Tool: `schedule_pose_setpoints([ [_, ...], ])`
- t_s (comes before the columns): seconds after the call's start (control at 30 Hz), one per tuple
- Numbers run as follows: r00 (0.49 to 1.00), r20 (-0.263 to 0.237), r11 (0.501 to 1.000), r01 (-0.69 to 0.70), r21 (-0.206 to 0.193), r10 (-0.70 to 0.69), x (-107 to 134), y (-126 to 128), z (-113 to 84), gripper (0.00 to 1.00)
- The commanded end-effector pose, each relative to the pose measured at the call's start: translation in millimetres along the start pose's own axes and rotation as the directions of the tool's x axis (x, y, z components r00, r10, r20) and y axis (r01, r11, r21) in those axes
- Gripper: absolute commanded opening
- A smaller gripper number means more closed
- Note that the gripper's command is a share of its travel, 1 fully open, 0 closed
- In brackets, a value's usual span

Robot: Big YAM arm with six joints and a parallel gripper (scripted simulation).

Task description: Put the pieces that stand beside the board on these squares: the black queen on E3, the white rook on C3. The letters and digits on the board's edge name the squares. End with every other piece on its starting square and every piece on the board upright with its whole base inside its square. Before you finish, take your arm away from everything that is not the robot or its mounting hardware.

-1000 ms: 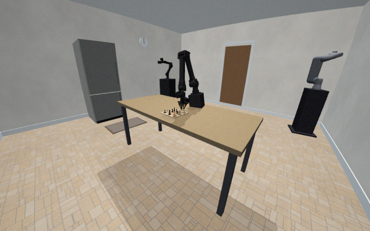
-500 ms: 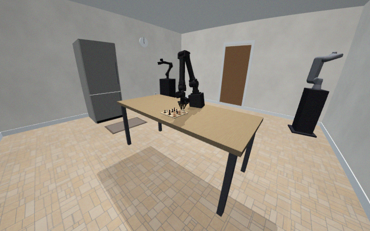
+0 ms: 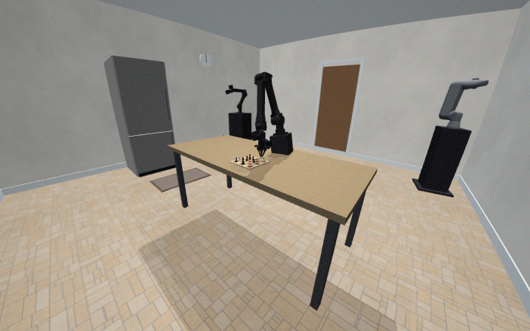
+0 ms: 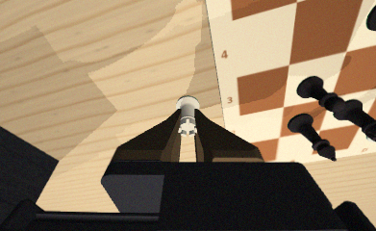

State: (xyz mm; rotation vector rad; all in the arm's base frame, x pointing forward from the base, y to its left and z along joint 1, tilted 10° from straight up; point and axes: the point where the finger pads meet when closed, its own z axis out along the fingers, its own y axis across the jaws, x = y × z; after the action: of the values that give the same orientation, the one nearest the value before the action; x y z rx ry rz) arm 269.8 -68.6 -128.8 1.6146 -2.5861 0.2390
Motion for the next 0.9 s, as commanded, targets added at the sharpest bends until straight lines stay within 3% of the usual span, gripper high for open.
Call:
schedule_pose_setpoints([
  [0.0,1.0,0.01,1.0,0.006,0.025,-0.006,-3,-13,-0.7,0.0],
  [0.67,1.0,0.011,1.0,0.006,0.025,-0.006,-3,-14,-1.1,0.0],
  [0.87,1.0,0.011,1.0,0.002,0.024,-0.002,-6,-9,-21.2,0.0],
])
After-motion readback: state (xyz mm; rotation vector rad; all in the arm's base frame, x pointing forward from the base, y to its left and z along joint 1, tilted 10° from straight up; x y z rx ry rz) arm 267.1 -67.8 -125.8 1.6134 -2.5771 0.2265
